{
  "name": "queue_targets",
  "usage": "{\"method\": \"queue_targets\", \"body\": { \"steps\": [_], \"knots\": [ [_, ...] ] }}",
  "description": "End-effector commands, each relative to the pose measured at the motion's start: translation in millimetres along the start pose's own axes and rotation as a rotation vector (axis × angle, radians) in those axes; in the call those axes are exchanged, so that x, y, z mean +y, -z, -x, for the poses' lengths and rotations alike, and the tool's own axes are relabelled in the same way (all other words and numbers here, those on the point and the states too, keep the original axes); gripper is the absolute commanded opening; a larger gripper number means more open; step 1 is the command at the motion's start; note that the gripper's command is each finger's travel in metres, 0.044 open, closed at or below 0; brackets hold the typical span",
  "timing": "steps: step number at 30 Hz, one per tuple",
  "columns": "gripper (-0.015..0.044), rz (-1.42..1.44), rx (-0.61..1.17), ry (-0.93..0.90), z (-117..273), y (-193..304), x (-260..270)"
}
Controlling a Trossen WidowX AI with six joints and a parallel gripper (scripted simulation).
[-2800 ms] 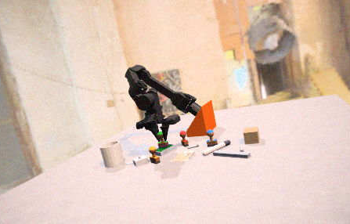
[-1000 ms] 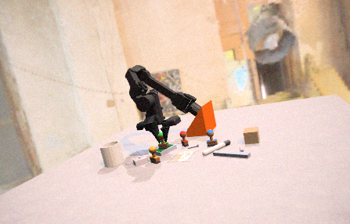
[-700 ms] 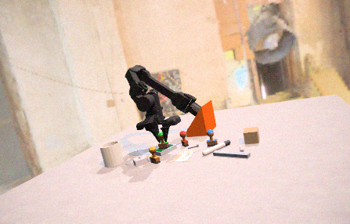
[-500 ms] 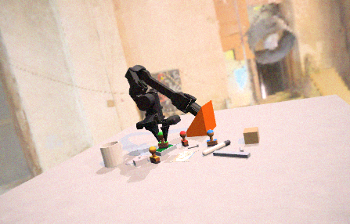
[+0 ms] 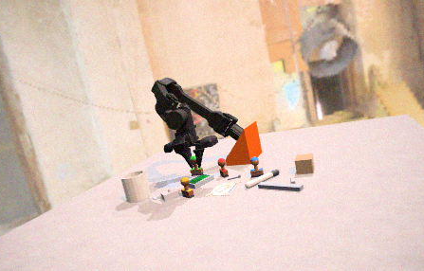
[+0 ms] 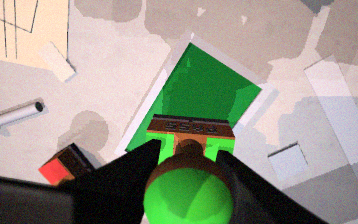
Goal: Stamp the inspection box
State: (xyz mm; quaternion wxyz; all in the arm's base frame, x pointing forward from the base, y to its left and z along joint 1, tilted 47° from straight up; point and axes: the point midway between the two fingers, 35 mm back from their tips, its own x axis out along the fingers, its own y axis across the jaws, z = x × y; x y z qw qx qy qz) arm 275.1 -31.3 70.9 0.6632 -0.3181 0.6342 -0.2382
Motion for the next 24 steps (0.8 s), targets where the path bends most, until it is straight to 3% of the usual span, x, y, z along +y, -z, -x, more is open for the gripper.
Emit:
{"method": "queue_targets", "body": {
  "steps": [1, 24],
  "knots": [
    [0.0, -0.007, 0.0, -0.006, 7.1, -0.7, 0.5],
    [0.0, 0.044, 0.001, -0.006, 39.2, -3.1, 4.4]
  ]
}}
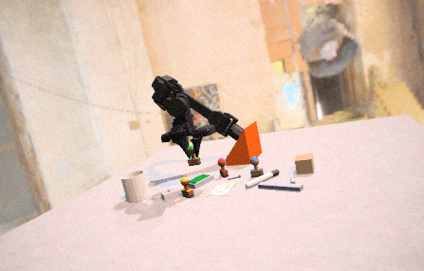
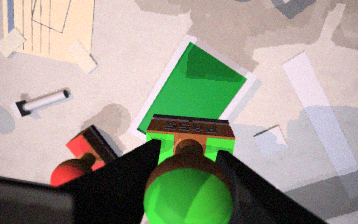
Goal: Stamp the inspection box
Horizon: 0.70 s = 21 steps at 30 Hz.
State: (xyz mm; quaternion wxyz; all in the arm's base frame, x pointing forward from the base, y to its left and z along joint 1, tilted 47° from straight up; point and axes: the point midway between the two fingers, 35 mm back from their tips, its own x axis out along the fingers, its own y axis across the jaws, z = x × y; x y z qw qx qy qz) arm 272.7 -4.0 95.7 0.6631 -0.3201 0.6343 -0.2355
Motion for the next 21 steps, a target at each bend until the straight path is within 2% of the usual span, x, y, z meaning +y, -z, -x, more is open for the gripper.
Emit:
{"method": "queue_targets", "body": {
  "steps": [1, 21],
  "knots": [
    [0.0, 0.072, 0.003, -0.005, 2.6, -4.6, 6.0],
    [0.0, 0.761, 0.006, -0.008, 4.9, -43.8, 65.3]
  ]
}}
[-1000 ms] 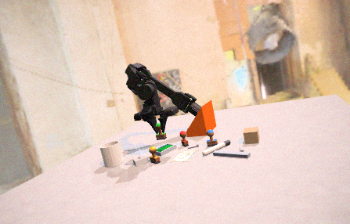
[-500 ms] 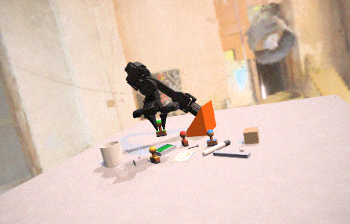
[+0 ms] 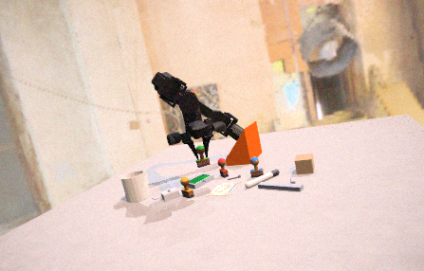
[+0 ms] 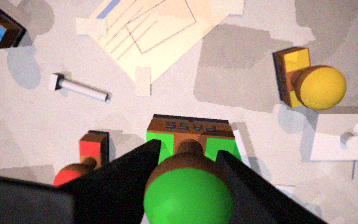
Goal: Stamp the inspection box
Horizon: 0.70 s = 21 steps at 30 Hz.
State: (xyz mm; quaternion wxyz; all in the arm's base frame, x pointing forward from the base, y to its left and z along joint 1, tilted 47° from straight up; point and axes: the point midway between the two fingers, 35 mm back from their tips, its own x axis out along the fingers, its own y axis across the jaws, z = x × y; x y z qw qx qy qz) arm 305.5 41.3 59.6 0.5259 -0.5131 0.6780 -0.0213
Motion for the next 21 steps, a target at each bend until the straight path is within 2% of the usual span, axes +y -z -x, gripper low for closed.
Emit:
{"method": "queue_targets", "body": {
  "steps": [1, 13, 21],
  "knots": [
    [0.0, 0.148, 0.001, -0.006, -0.1, -14.2, 7.4],
    [0.0, 0.554, 0.005, -0.005, -2.7, -51.9, 30.6],
    [0.0, 0.576, 0.005, -0.005, -4.6, -54.0, 32.1]
  ]
}}
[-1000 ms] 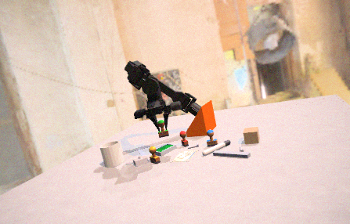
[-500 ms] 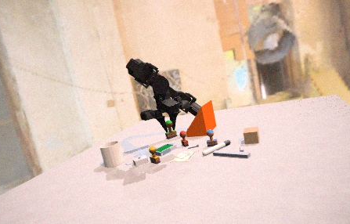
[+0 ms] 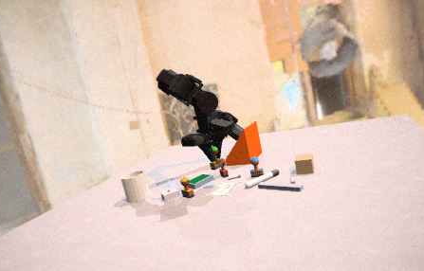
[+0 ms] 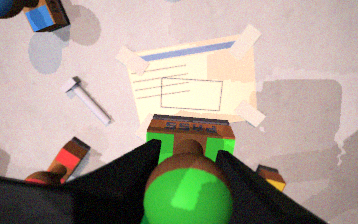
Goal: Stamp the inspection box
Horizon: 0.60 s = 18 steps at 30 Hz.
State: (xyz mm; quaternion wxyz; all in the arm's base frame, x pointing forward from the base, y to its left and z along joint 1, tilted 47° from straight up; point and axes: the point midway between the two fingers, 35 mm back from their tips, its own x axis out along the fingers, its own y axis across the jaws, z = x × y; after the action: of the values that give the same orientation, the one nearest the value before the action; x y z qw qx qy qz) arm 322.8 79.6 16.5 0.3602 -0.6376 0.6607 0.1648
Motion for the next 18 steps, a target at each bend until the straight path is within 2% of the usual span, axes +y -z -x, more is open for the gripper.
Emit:
{"method": "queue_targets", "body": {
  "steps": [1, 18],
  "knots": [
    [0.0, 0.016, -0.006, -0.002, -1.5, -2.8, -0.4],
    [0.0, 0.017, -0.008, -0.002, -12.8, -3.5, -1.3]
  ]
}}
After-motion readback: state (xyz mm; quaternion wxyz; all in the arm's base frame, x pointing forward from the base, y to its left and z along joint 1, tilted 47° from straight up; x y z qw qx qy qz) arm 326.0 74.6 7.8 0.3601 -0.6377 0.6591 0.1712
